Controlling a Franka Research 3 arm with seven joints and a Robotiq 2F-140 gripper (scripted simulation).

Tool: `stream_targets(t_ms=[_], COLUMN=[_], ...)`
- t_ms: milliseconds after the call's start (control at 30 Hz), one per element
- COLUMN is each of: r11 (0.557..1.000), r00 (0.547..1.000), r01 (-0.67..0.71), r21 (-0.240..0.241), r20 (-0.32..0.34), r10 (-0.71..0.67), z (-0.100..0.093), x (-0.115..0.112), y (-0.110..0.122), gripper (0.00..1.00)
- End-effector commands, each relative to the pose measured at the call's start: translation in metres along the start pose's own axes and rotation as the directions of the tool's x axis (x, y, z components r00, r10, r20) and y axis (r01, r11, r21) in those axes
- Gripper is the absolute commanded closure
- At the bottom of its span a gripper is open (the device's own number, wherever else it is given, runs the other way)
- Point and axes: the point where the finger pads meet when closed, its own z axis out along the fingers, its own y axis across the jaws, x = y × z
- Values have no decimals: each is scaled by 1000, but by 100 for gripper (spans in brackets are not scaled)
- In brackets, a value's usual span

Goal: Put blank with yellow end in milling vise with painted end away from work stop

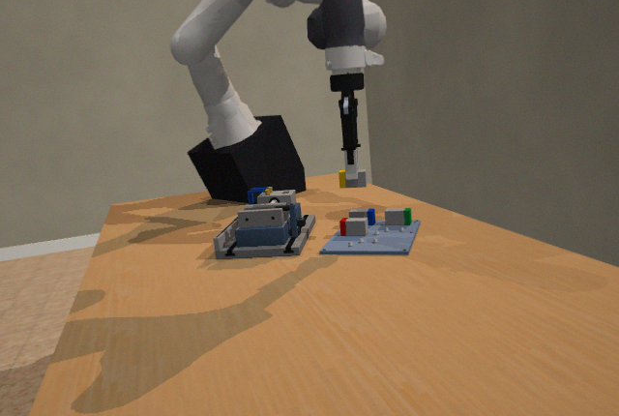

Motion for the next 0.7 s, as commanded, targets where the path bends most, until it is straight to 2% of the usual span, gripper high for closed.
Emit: stream_targets(t_ms=[0,367,533,667], r11=[999,999,999,999], r00=[999,999,999,999], r01=[43,43,43,43], r21=[-23,-23,-23,-23], r20=[-19,-19,-19,-19], r10=[-44,-44,-44,-44], z=[-3,-3,0,0], x=[-20,-20,-72,-72], y=[12,12,18,18], gripper=[100,100,100,100])
